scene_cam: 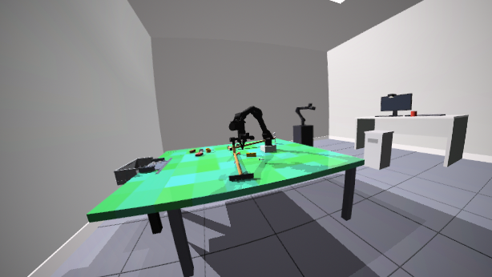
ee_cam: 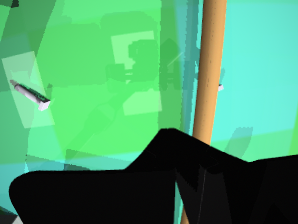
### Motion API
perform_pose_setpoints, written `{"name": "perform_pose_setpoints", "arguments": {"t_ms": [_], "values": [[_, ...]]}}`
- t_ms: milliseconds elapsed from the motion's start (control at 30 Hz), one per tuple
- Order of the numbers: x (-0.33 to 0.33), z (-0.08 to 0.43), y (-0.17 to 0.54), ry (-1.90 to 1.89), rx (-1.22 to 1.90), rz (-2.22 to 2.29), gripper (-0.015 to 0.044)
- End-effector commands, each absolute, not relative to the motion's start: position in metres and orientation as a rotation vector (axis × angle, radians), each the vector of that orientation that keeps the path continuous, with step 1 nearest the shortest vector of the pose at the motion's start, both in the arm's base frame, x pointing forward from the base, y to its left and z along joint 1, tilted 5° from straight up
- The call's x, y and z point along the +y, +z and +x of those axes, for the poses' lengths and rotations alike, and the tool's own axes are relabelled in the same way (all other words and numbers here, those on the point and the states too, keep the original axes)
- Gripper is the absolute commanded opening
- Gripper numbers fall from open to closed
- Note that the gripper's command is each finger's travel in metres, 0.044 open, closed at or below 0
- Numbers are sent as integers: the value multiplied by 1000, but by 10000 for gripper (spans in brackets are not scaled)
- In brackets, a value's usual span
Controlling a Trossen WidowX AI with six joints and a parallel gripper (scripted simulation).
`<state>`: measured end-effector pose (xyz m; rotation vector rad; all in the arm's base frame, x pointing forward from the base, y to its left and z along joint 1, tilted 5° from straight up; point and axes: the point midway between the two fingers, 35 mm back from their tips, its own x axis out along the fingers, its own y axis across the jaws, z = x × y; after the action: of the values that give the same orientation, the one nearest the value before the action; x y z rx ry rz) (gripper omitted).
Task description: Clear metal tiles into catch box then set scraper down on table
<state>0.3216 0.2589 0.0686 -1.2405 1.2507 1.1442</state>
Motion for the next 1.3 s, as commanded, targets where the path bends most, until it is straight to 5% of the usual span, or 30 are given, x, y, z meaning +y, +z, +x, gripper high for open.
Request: {"name": "perform_pose_setpoints", "arguments": {"t_ms": [0,1267], "values": [[258,321,56,1139,1262,-1231,0],[247,317,-21,1108,1278,-1203,0]]}}
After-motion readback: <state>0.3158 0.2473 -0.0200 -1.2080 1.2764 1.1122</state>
